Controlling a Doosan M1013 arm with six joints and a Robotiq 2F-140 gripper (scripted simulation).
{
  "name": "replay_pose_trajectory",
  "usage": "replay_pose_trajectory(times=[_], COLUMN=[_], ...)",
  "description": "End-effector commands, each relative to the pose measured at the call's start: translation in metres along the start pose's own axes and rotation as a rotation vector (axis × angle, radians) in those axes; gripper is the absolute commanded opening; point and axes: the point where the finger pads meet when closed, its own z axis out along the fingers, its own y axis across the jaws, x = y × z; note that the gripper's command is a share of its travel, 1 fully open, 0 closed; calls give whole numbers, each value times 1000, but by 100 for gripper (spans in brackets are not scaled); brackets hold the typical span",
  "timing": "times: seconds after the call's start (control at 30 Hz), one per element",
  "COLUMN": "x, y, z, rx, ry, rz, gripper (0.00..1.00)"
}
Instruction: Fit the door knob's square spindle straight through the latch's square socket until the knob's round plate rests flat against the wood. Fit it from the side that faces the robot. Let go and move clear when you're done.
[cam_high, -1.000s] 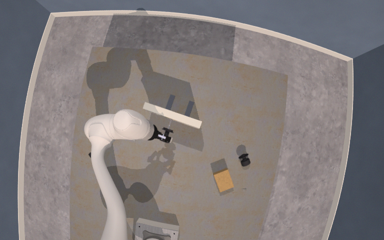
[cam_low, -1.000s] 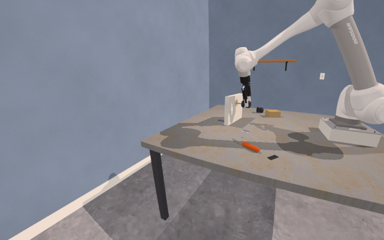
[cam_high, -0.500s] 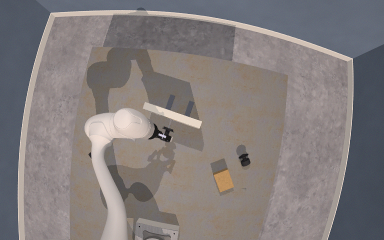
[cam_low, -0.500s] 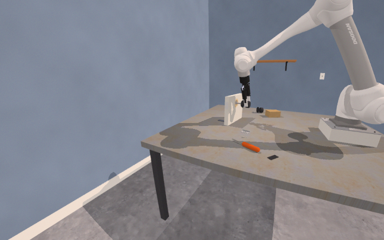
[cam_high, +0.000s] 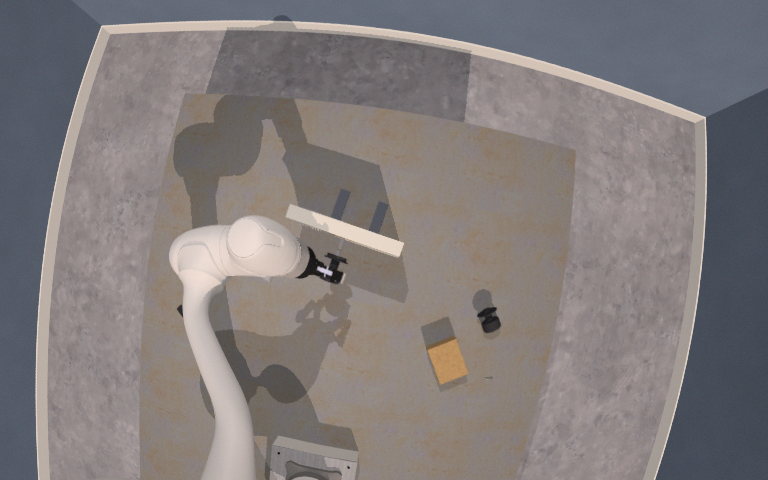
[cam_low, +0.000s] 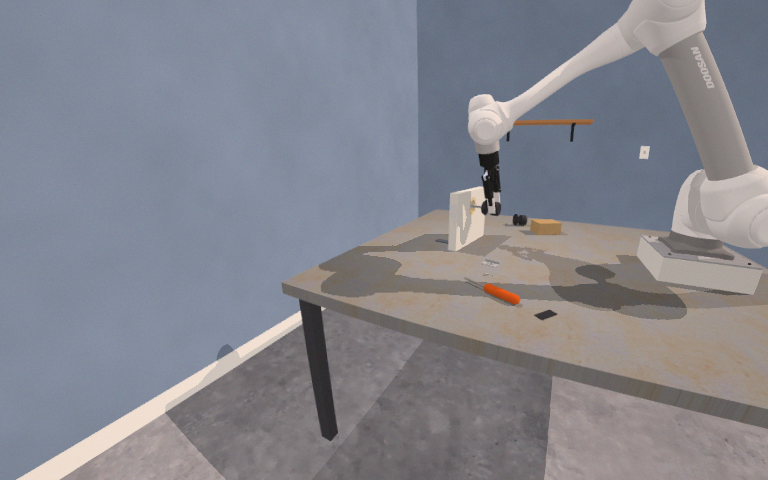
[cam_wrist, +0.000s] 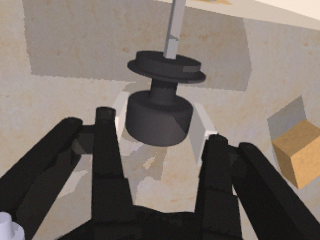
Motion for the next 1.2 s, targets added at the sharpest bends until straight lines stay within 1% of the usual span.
replay_pose_trajectory(times=[0.0, 1.17], x=[2, 9], y=[0, 0], z=[0, -1], rx=[0, 0], ry=[0, 0], rz=[0, 0], gripper=[42, 42])
